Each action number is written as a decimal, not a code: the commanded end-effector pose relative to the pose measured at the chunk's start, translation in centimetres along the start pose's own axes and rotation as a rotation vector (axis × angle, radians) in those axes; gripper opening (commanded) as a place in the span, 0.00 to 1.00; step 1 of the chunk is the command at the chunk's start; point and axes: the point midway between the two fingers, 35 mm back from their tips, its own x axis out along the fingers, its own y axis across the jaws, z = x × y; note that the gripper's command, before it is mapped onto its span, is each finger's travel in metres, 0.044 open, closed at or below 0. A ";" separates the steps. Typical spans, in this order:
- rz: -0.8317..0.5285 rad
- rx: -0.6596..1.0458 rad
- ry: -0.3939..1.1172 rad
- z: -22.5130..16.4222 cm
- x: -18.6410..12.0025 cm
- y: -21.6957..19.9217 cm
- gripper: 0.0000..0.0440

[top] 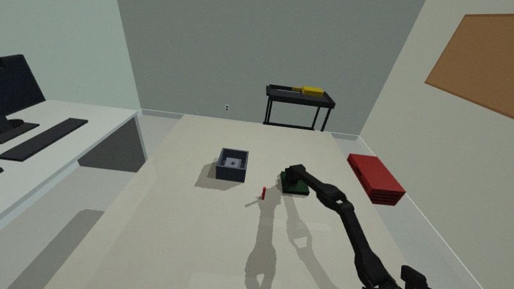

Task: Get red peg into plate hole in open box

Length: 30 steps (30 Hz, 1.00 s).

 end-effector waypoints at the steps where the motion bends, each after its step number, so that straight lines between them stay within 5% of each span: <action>1: -0.008 0.015 0.000 -0.3 -0.1 -0.6 0.96; 30: 0.057 1.004 0.114 -1.8 -10.7 -4.5 1.00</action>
